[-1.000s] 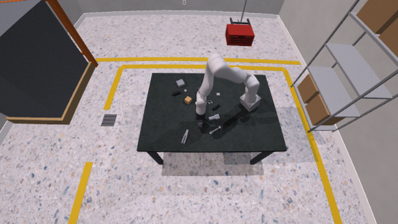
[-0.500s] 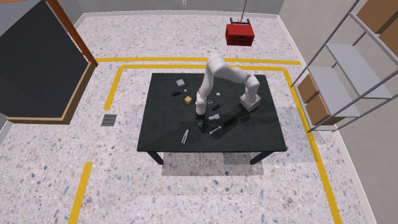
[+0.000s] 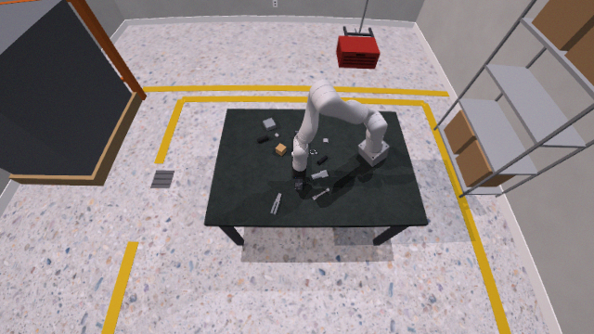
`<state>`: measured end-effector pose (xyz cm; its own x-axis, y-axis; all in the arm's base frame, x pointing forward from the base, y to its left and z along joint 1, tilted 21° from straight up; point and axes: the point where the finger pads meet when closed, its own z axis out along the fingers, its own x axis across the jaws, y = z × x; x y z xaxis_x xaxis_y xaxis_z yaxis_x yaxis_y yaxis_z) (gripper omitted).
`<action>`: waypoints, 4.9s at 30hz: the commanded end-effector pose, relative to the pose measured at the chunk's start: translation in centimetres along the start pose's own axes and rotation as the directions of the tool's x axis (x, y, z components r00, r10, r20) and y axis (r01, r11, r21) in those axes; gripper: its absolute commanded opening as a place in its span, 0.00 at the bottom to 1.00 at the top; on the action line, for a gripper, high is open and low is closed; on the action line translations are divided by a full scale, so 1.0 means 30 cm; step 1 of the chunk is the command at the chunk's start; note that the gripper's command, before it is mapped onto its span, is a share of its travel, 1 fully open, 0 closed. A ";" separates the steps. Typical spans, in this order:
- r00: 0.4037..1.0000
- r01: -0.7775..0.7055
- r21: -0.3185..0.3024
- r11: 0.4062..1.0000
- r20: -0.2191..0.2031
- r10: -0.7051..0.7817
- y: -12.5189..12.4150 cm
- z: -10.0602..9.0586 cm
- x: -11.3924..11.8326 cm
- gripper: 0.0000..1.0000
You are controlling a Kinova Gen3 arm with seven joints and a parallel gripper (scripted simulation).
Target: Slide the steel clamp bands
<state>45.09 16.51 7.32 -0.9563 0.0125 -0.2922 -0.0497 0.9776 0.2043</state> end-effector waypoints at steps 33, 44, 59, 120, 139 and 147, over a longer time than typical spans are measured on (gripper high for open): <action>1.000 0.000 0.000 1.000 0.002 0.000 -0.008 -0.004 -0.001 0.75; 1.000 0.000 0.000 1.000 0.002 0.000 -0.034 -0.004 -0.001 0.75; 1.000 0.000 0.000 1.000 0.002 0.000 -0.094 -0.004 -0.001 0.75; 1.000 0.000 0.000 1.000 0.002 0.000 -0.482 -0.004 -0.001 0.75; 1.000 0.000 0.000 1.000 0.002 0.000 -0.557 -0.004 -0.001 0.75; 1.000 0.000 0.000 1.000 0.002 0.000 -0.572 -0.004 -0.001 0.75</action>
<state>45.90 0.01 3.94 -0.9560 0.0079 -0.2932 -0.0546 0.9773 0.2046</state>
